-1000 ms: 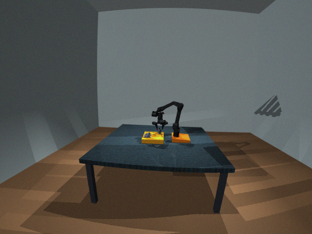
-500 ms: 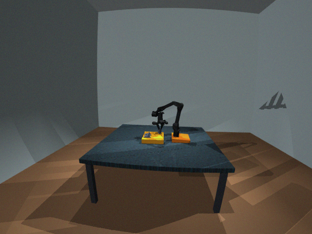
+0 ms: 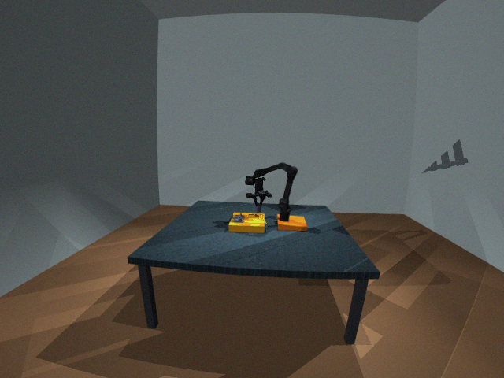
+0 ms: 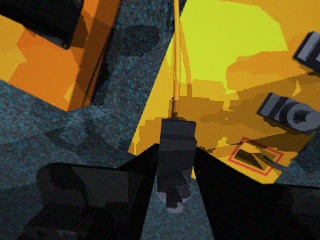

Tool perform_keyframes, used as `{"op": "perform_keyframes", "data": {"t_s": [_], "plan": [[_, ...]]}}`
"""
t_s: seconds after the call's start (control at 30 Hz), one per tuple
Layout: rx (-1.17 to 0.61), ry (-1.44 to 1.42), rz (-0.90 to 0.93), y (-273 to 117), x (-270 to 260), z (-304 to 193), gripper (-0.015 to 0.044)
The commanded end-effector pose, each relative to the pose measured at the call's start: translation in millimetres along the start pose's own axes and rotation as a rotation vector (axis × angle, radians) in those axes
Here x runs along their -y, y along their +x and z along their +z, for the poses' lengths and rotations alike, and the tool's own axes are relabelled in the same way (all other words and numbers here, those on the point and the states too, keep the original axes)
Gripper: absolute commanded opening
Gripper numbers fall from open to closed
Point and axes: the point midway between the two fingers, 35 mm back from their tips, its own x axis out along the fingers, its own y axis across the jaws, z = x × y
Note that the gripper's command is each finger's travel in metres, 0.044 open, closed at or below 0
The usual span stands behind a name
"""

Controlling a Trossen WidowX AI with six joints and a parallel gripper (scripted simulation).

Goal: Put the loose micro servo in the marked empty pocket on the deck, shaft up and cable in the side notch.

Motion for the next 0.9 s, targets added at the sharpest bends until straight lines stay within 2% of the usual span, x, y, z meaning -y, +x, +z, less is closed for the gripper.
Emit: {"op": "perform_keyframes", "data": {"t_s": [0.0,0.27,0.57,0.87], "plan": [[0.002,0.000,-0.004,-1,11,-4,0.0000],[0.001,-0.001,-0.006,-1,41,-18,0.0000],[0.002,0.005,-0.006,-1,44,-12,0.0000],[0.002,0.253,-0.006,-1,44,-12,0.0000]]}}
